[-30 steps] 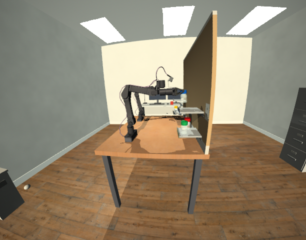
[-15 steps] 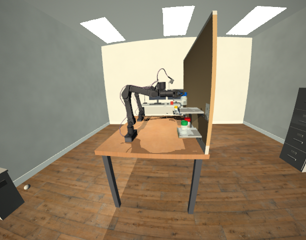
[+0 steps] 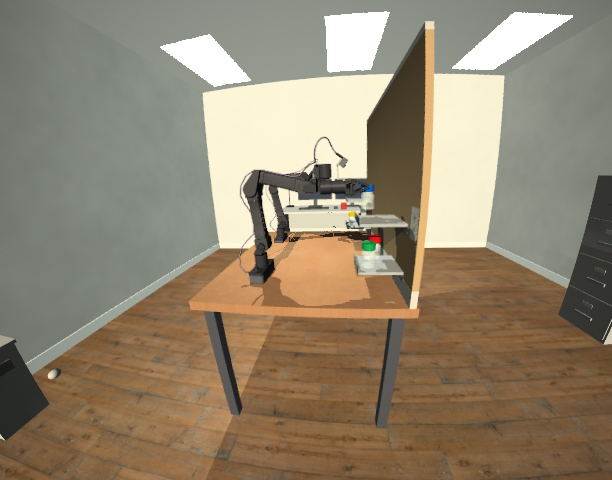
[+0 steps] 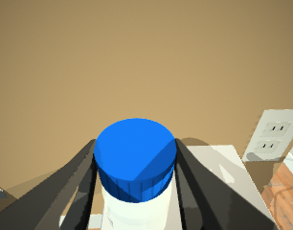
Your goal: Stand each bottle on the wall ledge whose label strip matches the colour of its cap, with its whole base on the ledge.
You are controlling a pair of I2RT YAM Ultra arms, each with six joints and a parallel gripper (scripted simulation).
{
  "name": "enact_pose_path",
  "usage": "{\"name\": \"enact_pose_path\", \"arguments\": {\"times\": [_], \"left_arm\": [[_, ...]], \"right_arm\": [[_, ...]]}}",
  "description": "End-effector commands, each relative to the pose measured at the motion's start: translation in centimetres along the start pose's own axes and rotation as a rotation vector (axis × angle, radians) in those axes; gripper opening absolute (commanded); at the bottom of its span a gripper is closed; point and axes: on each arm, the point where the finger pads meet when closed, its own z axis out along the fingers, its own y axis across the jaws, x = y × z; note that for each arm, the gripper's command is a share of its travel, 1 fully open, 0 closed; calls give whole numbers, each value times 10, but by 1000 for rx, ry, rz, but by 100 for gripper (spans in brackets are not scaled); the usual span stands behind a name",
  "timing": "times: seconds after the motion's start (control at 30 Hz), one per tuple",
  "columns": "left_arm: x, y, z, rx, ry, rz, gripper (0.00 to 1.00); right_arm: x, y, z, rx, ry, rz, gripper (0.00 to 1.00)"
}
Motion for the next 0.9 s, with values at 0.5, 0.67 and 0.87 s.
{"name": "enact_pose_path", "arguments": {"times": [0.5, 0.67, 0.87], "left_arm": [[-8, -5, -3, 17, -12, 11, 87], [-8, -5, -3, 17, -12, 11, 87], [-8, -5, -3, 17, -12, 11, 87]], "right_arm": [[19, 6, -2, 0, -22, -8, 49], [15, 6, -2, -1, -31, -8, 49], [13, 4, -2, -2, -35, -3, 70]]}}
